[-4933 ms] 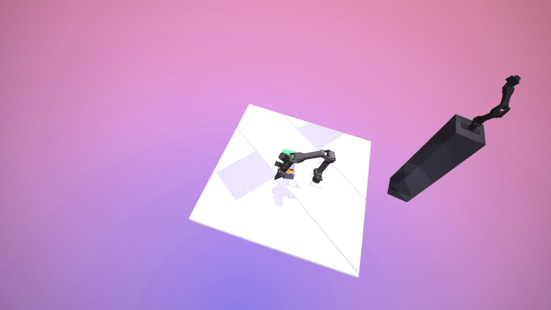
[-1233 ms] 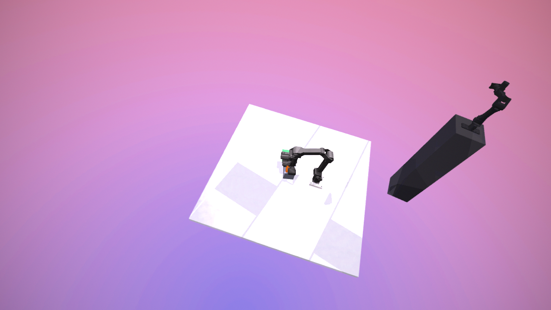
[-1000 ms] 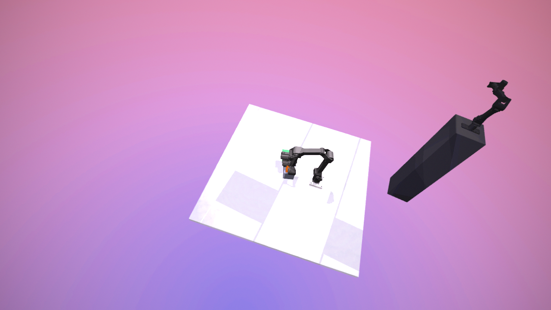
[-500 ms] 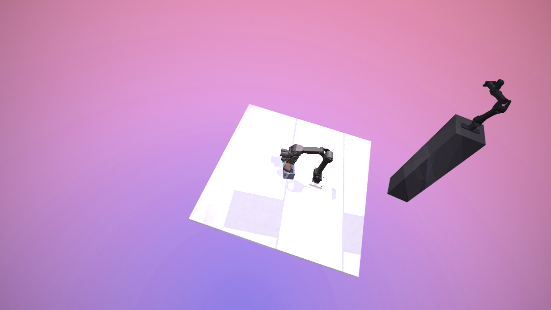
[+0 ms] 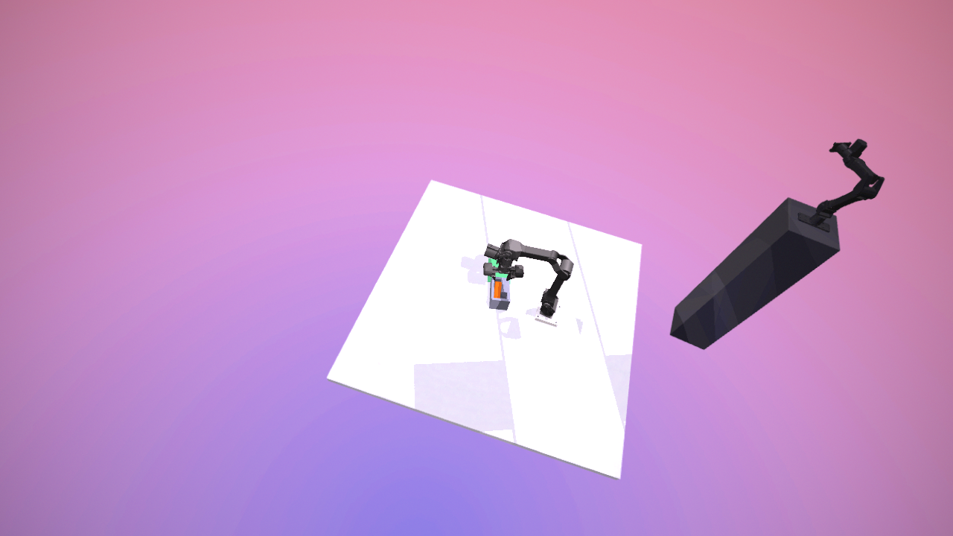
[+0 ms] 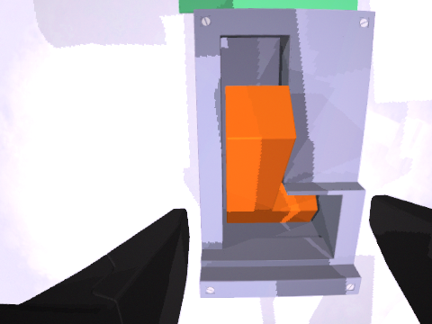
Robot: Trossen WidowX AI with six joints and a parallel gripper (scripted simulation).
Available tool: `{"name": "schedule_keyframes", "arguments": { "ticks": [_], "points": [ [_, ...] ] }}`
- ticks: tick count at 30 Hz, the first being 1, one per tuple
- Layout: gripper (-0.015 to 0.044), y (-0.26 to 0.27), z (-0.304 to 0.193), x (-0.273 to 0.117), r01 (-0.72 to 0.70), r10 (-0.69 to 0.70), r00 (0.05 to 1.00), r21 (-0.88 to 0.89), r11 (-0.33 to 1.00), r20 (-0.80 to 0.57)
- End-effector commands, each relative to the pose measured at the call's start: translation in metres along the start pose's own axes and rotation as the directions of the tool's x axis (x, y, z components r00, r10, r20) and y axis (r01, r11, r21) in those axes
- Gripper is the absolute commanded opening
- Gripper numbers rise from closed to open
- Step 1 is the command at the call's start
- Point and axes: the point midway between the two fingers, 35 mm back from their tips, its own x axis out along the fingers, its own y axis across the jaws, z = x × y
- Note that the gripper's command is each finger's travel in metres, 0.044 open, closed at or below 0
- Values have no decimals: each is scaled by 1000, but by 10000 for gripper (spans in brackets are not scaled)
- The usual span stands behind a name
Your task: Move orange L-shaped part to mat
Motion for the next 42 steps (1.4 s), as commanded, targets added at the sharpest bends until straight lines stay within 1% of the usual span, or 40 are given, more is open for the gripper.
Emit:
{"name": "schedule_keyframes", "arguments": {
  "ticks": [1, 8, 42],
  "points": [
    [280, 1, 2, 2, 1, -1, 1000, 59, 998, 0],
    [280, 1, 2, 29, 1, -1, 1000, 59, 998, 0],
    [280, 1, 2, 78, 1, -1, 1000, 59, 998, 0]
  ]
}}
